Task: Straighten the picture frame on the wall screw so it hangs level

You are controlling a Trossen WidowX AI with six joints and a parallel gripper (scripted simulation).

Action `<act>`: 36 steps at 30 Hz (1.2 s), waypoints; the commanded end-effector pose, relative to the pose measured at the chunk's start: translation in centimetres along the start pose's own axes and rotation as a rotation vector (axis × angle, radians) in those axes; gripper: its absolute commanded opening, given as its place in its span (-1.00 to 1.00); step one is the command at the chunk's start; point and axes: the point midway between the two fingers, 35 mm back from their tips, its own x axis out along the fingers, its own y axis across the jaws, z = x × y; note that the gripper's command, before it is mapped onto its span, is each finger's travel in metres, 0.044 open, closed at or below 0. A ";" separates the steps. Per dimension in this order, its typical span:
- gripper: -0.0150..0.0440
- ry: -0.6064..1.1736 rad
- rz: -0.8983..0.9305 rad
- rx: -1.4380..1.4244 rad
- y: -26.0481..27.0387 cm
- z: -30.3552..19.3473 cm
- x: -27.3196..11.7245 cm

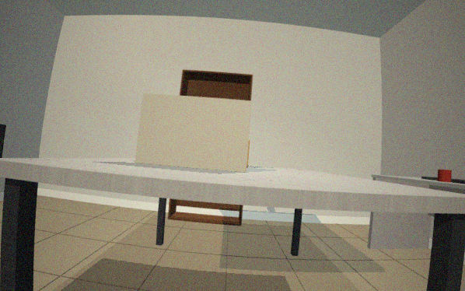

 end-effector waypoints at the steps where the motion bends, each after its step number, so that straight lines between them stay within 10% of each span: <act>1: -0.49 -0.001 -0.001 0.000 0.0 0.0 0.0; 36: -0.31 0.001 -0.001 0.146 -0.2 0.1 0.0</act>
